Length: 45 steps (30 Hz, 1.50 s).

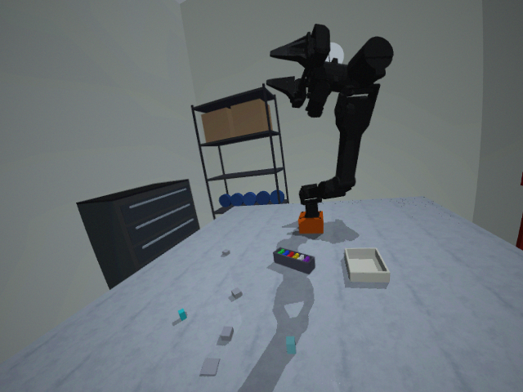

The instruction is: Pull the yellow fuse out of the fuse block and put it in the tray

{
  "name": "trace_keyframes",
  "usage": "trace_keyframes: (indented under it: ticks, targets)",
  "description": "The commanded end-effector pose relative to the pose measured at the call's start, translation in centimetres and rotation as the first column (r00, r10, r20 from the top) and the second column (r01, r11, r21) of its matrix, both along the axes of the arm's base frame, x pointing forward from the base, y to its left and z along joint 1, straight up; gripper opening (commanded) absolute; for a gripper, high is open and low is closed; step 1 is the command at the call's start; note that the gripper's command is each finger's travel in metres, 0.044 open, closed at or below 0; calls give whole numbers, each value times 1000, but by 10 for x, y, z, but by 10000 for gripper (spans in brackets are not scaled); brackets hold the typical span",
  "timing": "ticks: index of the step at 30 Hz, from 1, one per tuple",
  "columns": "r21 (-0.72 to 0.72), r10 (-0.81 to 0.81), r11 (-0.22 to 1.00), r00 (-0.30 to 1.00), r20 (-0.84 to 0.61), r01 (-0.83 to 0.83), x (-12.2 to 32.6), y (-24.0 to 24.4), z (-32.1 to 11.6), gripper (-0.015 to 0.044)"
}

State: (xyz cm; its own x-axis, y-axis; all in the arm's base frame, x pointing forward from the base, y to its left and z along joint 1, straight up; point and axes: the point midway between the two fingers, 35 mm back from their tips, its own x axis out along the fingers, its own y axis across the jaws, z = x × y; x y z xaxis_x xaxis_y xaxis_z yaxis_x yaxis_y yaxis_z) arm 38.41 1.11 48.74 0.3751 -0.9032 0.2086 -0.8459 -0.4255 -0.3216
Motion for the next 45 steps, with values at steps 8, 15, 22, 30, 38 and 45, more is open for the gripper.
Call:
trace_keyframes:
  ticks: [8, 15, 22, 30, 38, 45]
  targets:
    - [-6, 55, 998, 970, 238, -55, -55, 2, 47, 190]
    - [-32, 123, 992, 889, 440, -122, -118, 2, 93, 74]
    - [-4, 182, 974, 766, 616, -228, -170, 0, 111, 74]
    - [69, 148, 887, 422, 895, -456, -263, -45, 122, 74]
    - [146, -146, 702, 60, 987, -697, -308, -134, 97, 74]
    - [202, -487, 500, -81, 869, -842, -291, -204, 48, 74]
